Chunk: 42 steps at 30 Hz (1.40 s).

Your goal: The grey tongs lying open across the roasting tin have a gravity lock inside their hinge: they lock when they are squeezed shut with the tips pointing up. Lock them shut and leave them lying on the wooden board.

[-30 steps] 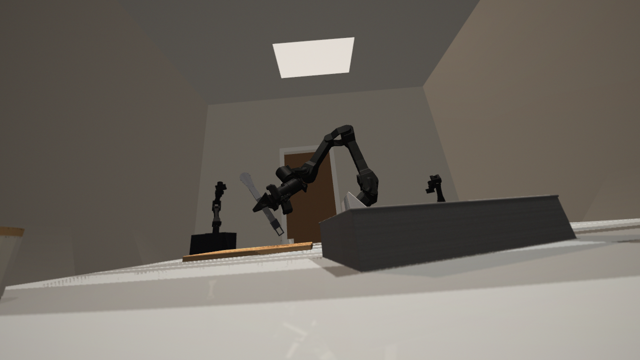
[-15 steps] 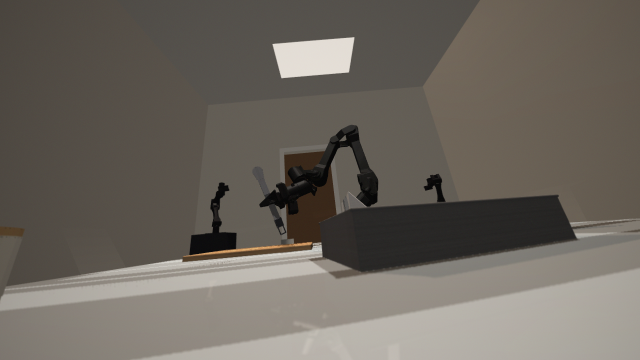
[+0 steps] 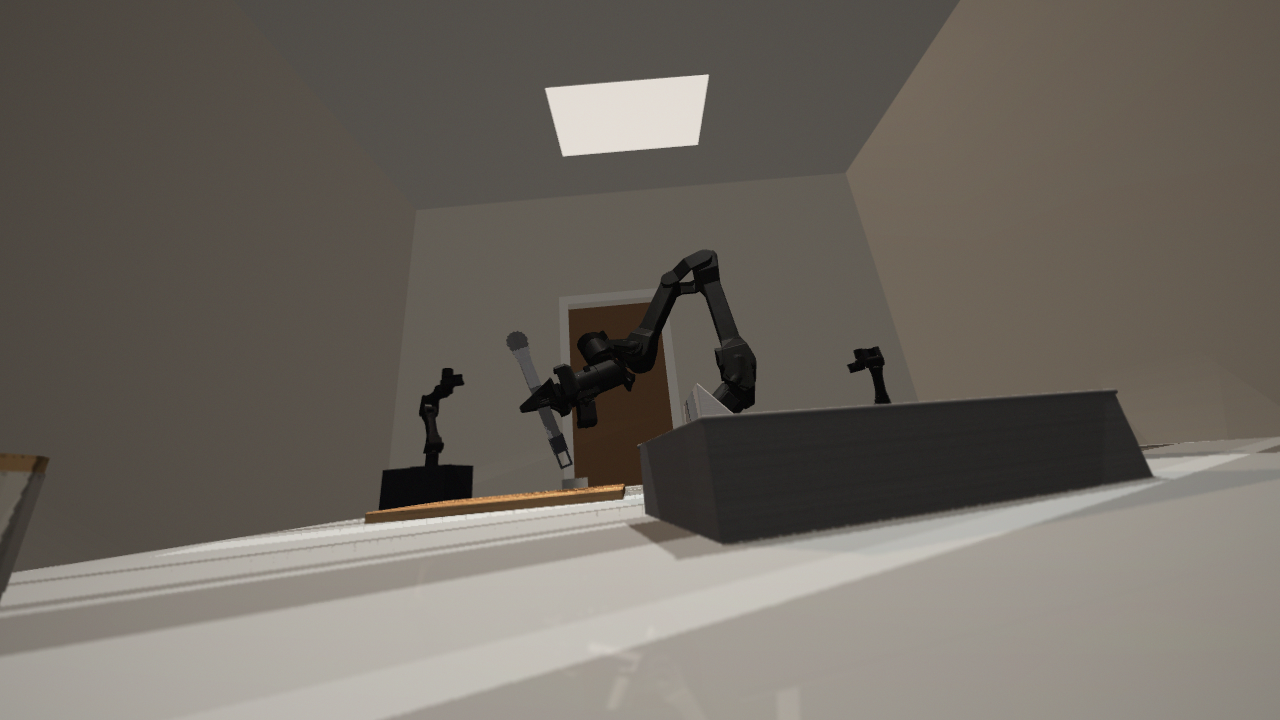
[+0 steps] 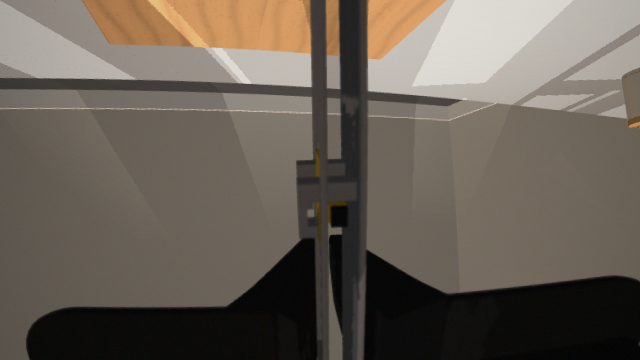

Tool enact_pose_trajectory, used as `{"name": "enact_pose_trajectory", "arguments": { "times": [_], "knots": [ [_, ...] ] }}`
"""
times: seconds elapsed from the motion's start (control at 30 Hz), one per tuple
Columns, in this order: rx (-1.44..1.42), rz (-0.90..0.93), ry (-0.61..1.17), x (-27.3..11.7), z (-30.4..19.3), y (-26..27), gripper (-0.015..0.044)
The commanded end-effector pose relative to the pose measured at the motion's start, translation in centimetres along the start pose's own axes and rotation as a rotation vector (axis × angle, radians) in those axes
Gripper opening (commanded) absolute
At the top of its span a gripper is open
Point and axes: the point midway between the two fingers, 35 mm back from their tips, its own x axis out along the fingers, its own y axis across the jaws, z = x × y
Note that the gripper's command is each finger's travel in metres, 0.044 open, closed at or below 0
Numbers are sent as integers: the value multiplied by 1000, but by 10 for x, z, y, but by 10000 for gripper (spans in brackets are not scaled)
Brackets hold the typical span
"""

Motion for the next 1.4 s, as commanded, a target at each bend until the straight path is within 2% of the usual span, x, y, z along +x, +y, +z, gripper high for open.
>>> {"name": "enact_pose_trajectory", "arguments": {
  "times": [0.0,0.67,1.37],
  "knots": [
    [-8,-4,11,0,-2,0,-150],
    [-5,-6,-3,2,-2,0,-150],
    [29,-33,-296,45,-2,11,-150]
  ]
}}
